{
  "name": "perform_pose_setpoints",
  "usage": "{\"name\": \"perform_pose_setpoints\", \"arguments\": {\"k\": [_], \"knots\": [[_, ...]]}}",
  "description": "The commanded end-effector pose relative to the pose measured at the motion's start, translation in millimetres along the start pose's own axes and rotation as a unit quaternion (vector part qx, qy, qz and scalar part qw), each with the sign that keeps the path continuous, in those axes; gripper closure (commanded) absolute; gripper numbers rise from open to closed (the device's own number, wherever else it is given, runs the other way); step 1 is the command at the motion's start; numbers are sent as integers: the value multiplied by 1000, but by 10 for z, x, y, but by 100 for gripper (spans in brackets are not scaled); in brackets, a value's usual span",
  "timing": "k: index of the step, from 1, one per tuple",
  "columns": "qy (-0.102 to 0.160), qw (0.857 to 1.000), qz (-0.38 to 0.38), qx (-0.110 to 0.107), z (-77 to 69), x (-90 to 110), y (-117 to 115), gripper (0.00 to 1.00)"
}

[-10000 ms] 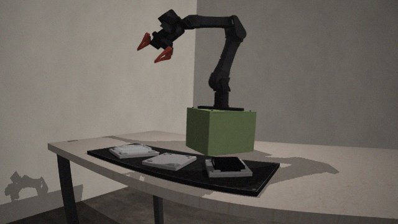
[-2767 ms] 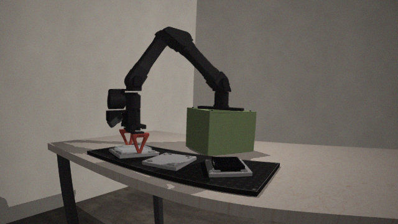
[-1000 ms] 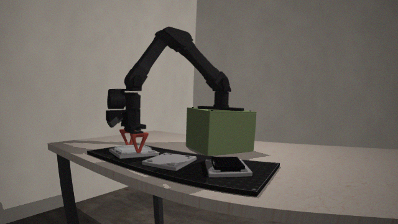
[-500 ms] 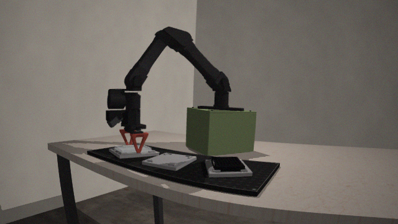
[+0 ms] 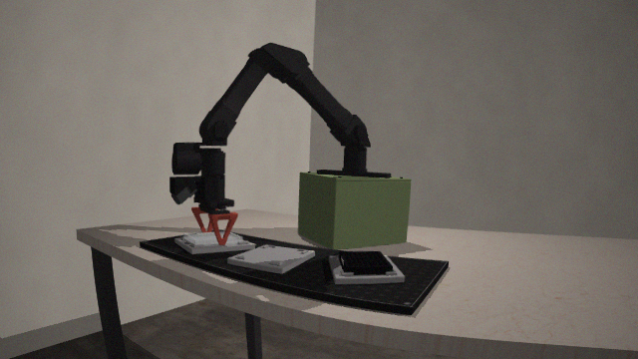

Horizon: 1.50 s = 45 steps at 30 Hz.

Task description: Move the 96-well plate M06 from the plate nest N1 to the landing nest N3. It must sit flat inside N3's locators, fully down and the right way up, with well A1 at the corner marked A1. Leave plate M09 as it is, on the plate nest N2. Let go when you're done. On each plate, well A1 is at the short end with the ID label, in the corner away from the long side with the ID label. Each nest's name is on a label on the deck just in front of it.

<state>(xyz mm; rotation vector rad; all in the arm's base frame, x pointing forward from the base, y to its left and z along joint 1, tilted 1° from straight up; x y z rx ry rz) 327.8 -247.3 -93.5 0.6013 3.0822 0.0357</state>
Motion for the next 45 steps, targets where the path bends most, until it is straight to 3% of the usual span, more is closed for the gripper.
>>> {"name": "perform_pose_setpoints", "arguments": {"k": [1, 6, 14, 45], "knots": [[-32, 999, 0, 8, -121, -171, -34, 100], [-32, 999, 0, 8, -121, -171, -34, 100], [-18, 1000, 1, 4, -268, -85, -19, 100], [-26, 1000, 2, 6, -756, -109, -60, 100]]}}
Point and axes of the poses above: the point where the finger pads meet when closed, its own z axis out along the fingers, its own y axis across the jaws, x = y × z, the point moved 5 cm from there along -z, back along the fingers, and after that the axes turned 11 degrees about -z, right-handed, at the moved point
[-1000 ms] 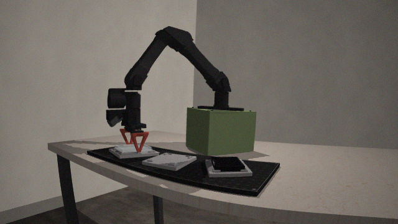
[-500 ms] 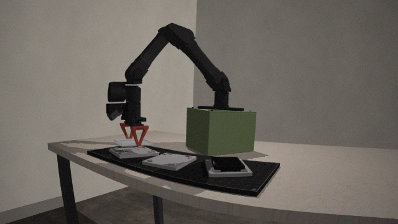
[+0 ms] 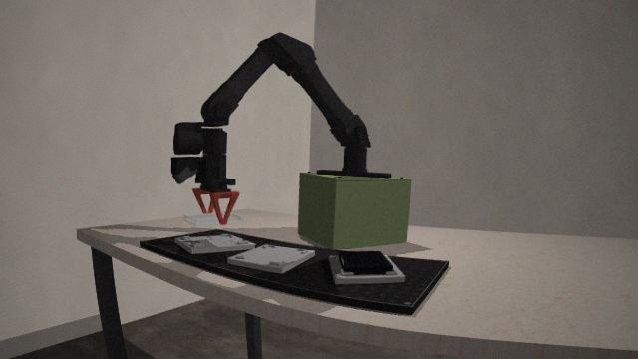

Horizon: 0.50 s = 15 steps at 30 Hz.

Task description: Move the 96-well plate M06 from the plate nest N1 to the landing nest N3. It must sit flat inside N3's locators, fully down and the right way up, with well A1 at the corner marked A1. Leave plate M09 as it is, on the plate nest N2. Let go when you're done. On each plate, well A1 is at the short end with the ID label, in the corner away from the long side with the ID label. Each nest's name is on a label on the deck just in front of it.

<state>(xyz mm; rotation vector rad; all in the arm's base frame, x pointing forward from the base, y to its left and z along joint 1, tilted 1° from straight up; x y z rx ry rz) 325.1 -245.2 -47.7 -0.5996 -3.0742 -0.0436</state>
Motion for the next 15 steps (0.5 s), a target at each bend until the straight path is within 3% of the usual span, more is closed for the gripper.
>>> {"name": "perform_pose_setpoints", "arguments": {"k": [1, 15], "knots": [[-31, 999, 2, 8, -317, -138, -79, 100], [-32, 999, 3, 8, -519, -124, -81, 100]]}}
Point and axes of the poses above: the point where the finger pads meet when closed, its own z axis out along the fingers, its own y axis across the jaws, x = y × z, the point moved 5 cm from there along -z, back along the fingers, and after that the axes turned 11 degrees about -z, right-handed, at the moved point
